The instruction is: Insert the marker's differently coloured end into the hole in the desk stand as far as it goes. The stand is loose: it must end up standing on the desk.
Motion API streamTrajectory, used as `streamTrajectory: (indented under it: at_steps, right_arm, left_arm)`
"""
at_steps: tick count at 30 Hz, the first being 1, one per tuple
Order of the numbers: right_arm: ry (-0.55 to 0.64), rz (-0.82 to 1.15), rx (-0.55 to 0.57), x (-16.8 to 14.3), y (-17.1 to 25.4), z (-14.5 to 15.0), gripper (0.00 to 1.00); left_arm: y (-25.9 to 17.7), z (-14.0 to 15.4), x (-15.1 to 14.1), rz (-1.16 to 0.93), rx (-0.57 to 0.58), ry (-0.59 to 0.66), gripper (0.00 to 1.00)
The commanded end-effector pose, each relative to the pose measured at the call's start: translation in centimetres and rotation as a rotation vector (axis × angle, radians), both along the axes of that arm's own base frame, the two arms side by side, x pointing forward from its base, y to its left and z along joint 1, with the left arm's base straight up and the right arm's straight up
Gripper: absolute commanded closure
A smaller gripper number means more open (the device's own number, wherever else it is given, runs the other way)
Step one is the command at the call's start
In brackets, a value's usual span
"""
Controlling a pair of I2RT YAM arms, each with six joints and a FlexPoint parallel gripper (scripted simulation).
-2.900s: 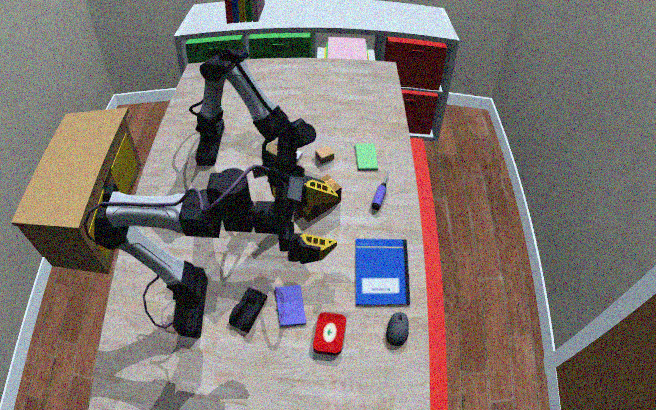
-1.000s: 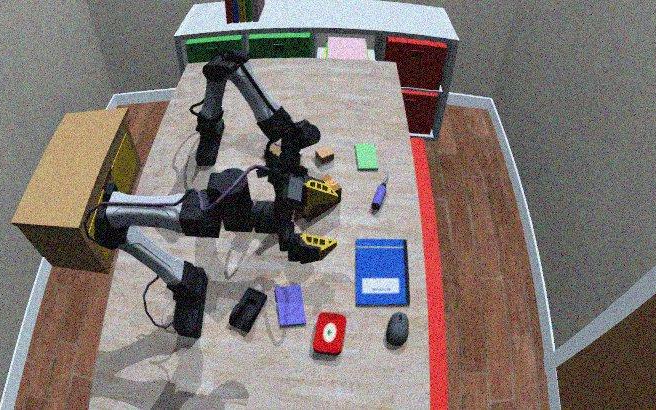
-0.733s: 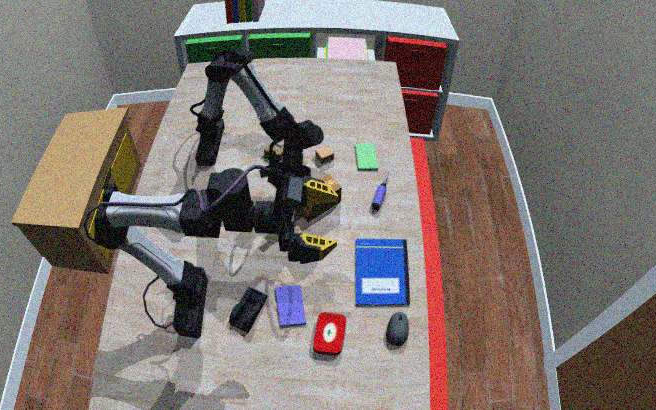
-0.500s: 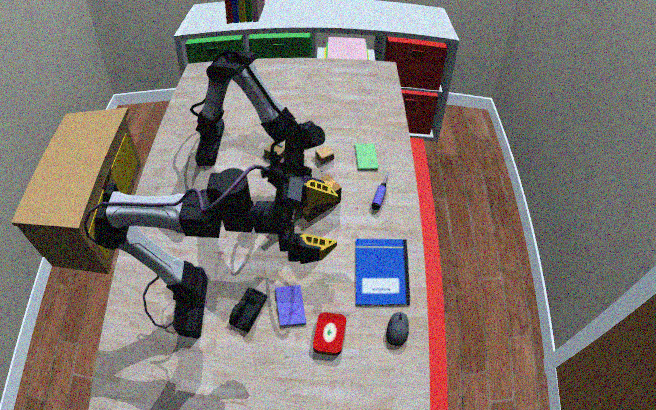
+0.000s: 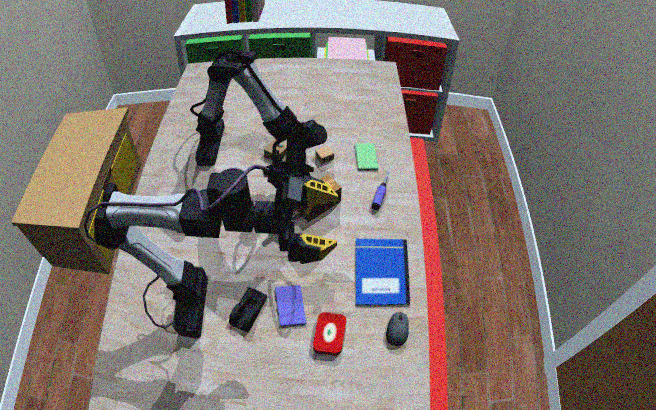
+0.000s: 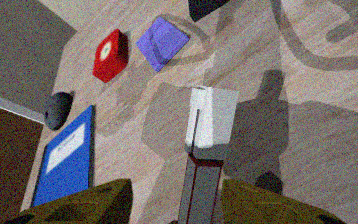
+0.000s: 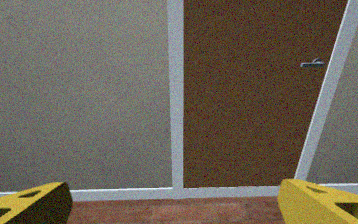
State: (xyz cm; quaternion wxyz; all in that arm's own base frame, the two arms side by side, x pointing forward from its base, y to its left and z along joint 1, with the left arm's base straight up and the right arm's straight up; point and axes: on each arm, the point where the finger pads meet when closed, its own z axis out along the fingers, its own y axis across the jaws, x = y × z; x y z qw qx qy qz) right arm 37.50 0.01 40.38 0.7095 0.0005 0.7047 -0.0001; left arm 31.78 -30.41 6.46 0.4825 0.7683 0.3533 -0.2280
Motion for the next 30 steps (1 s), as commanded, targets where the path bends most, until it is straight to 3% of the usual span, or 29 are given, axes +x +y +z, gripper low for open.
streamTrajectory:
  at_steps: [1, 15, 17, 19, 23, 24, 30]
  right_arm:
    - [-0.019, 0.017, -0.006, -0.1, 0.4, 0.5, 0.0]
    - [-0.019, 0.017, -0.006, -0.1, 0.4, 0.5, 0.0]
    - [-0.019, 0.017, -0.006, -0.1, 0.4, 0.5, 0.0]
    - [-0.019, 0.017, -0.006, -0.1, 0.4, 0.5, 0.0]
    - [-0.019, 0.017, -0.006, -0.1, 0.4, 0.5, 0.0]
    - [-0.019, 0.017, -0.006, -0.1, 0.4, 0.5, 0.0]
    - [-0.019, 0.017, -0.006, -0.1, 0.4, 0.5, 0.0]
  left_arm:
    - [-0.3, 3.1, 1.0, -0.004, -0.04, -0.071, 0.55]
    - [0.2, 3.2, 0.9, -0.003, -0.037, -0.067, 0.55]
    - [1.1, 2.0, -0.5, -0.008, -0.015, -0.016, 0.55]
    - [0.5, 3.4, 0.8, -0.003, -0.038, -0.069, 0.55]
    - [0.2, 3.4, 0.5, -0.011, -0.036, -0.063, 0.55]
    - [1.8, 2.3, -1.0, -0.015, -0.012, -0.008, 0.55]
    - [2.4, 4.9, 0.4, -0.003, -0.035, -0.067, 0.55]
